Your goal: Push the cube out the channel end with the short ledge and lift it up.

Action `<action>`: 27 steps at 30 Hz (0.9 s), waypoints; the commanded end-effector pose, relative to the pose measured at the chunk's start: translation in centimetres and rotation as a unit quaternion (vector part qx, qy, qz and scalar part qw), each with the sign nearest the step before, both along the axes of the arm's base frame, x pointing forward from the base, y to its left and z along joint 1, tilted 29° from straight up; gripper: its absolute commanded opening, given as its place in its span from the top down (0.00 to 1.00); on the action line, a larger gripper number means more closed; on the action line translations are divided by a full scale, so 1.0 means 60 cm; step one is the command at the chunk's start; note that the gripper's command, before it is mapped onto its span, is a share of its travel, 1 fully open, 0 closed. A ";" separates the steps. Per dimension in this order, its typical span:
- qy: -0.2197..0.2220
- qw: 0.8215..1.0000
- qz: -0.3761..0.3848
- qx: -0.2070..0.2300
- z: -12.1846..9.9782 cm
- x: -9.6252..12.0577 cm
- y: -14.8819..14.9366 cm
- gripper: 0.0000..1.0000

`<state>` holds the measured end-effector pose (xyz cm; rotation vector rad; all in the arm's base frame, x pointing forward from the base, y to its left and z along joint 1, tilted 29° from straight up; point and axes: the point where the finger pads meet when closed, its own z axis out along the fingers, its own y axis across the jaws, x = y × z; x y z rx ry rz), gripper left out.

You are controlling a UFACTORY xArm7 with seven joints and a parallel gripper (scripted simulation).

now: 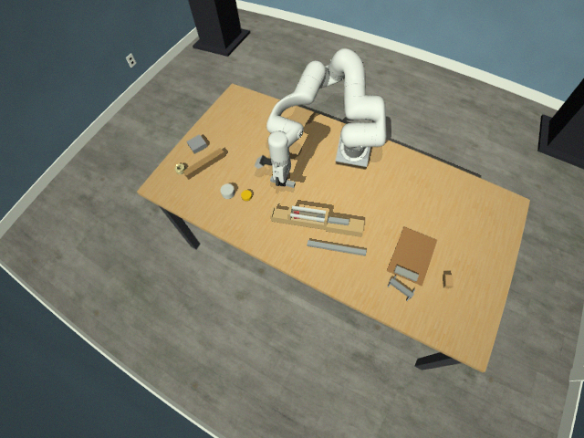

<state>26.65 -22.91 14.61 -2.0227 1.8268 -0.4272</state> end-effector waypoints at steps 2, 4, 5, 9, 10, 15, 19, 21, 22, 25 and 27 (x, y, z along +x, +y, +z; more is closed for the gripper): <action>0.007 1.000 -0.005 -0.020 0.051 0.062 0.107 1.00; 0.004 1.000 0.002 -0.025 0.058 0.071 0.151 1.00; 0.002 1.000 0.006 -0.027 0.060 0.073 0.173 1.00; -0.002 0.999 0.018 -0.029 0.069 0.083 0.254 1.00; -0.004 0.999 0.025 -0.029 0.068 0.079 0.271 1.00; -0.009 0.998 0.053 -0.027 0.064 0.061 0.378 1.00; -0.009 0.998 0.061 -0.026 0.061 0.044 0.460 1.00; -0.009 0.998 0.061 -0.026 0.061 0.037 0.500 1.00; -0.009 0.998 0.061 -0.026 0.061 0.034 0.520 1.00; -0.009 0.998 0.061 -0.026 0.063 0.025 0.576 1.00; -0.008 0.998 0.062 -0.026 0.056 0.026 0.607 1.00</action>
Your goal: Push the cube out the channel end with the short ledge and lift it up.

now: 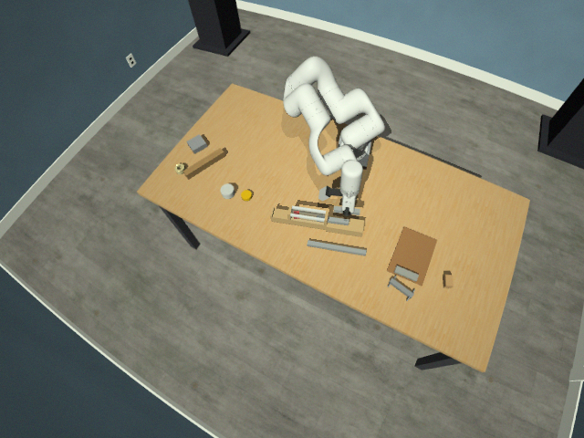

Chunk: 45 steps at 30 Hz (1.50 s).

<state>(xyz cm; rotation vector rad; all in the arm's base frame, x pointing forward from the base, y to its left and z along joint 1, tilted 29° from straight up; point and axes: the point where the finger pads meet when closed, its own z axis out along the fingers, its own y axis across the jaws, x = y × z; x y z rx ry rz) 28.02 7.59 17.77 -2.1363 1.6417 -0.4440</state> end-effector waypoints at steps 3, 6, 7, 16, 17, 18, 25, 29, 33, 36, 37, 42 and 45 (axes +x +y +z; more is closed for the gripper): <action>0.010 1.000 -0.014 -0.013 -0.024 0.020 0.144 1.00; 0.010 1.000 -0.014 -0.013 -0.043 0.031 0.147 1.00; 0.010 1.000 -0.014 -0.013 -0.045 0.032 0.148 1.00; 0.010 1.000 -0.014 -0.013 -0.052 0.036 0.148 1.00; 0.010 1.000 -0.014 -0.013 -0.055 0.037 0.149 1.00; 0.010 1.000 -0.014 -0.013 -0.059 0.039 0.149 1.00; 0.010 1.000 -0.014 -0.013 -0.080 0.050 0.151 1.00; 0.010 1.000 -0.014 -0.013 -0.082 0.051 0.151 1.00; 0.010 1.000 -0.014 -0.013 -0.082 0.051 0.151 1.00; 0.010 1.000 -0.014 -0.013 -0.082 0.051 0.151 1.00; 0.010 1.000 -0.014 -0.013 -0.082 0.051 0.151 1.00; 0.010 1.000 -0.014 -0.013 -0.082 0.051 0.151 1.00; 0.010 1.000 -0.014 -0.013 -0.082 0.051 0.151 1.00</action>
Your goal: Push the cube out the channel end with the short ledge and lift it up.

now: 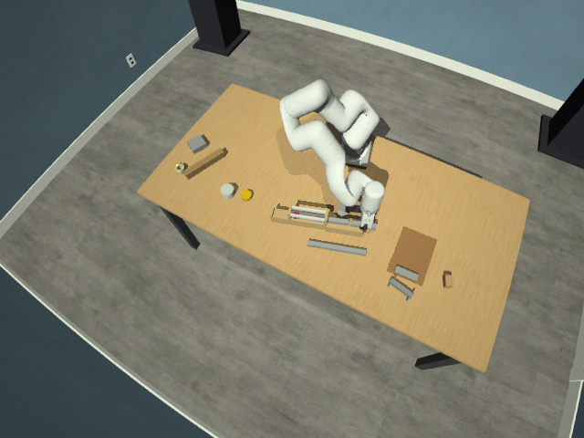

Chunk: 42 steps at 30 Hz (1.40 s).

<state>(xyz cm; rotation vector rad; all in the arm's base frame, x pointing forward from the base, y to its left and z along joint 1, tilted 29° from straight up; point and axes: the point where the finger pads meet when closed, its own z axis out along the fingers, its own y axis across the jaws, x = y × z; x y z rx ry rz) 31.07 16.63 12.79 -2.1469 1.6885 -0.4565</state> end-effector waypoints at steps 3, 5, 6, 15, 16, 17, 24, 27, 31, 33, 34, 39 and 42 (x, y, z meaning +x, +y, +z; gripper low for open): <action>-0.001 1.000 0.000 0.000 0.001 0.001 0.000 1.00; -0.001 1.000 0.000 0.000 0.001 0.001 -0.001 1.00; -0.001 1.000 0.000 0.000 0.001 0.001 -0.002 1.00; -0.001 1.000 0.000 0.000 0.002 0.005 -0.018 1.00; -0.001 1.000 0.000 0.000 0.002 0.006 -0.020 1.00; -0.001 1.000 0.000 0.000 0.002 0.006 -0.023 1.00; -0.001 1.000 0.000 0.000 0.002 0.011 -0.040 1.00; -0.001 1.000 0.000 0.000 0.003 0.013 -0.052 1.00; -0.001 1.000 0.000 0.000 0.003 0.018 -0.070 1.00; -0.001 1.000 0.000 0.000 0.003 0.020 -0.079 1.00; -0.001 1.000 0.000 0.000 0.004 0.021 -0.084 1.00; -0.001 1.000 0.000 0.000 0.004 0.025 -0.098 1.00; -0.001 1.000 0.000 0.000 0.004 0.028 -0.113 1.00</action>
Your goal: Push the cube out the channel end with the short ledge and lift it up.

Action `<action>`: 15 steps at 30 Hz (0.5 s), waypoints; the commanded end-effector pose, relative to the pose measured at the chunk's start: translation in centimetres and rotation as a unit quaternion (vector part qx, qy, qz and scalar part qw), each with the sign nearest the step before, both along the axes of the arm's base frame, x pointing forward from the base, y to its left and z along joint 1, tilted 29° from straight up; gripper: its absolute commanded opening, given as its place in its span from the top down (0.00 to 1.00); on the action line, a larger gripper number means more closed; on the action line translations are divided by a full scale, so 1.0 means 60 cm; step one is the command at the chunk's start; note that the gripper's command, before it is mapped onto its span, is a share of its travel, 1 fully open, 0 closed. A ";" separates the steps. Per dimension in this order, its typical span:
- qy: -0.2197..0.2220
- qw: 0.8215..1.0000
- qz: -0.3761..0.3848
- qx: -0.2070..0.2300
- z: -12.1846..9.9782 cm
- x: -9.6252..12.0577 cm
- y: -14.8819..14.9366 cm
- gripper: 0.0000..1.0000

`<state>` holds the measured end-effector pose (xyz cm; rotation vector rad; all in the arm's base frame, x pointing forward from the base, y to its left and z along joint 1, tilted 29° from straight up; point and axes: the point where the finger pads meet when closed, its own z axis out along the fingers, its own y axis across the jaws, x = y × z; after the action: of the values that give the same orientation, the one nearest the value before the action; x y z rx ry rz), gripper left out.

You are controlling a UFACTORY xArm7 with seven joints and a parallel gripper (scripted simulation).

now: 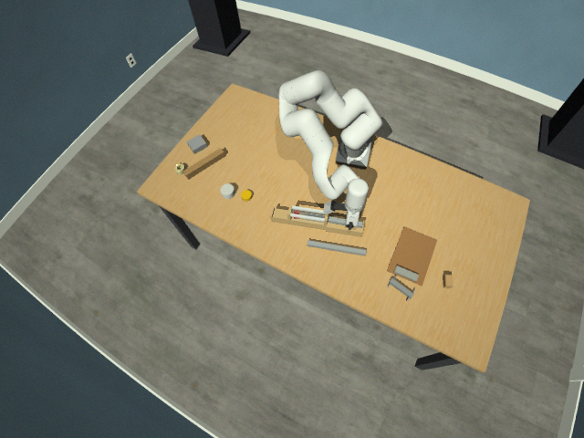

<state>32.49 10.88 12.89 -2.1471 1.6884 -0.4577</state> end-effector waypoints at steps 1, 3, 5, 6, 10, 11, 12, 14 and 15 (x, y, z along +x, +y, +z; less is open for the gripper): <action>-0.001 1.000 0.000 0.001 0.003 0.006 -0.022 1.00; -0.001 1.000 0.000 0.001 0.003 0.008 -0.031 1.00; -0.001 1.000 0.000 0.001 0.003 0.010 -0.041 1.00; -0.001 1.000 0.000 0.001 0.003 0.011 -0.045 1.00; -0.001 1.000 0.000 0.001 0.004 0.016 -0.063 1.00; -0.001 1.000 0.000 0.001 0.004 0.016 -0.063 1.00; -0.001 1.000 0.000 0.001 0.004 0.016 -0.063 1.00; -0.001 1.000 0.000 0.001 0.004 0.018 -0.071 1.00; -0.001 1.000 0.000 0.001 0.004 0.019 -0.075 1.00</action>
<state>33.39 7.11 13.01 -2.1465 1.6888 -0.4574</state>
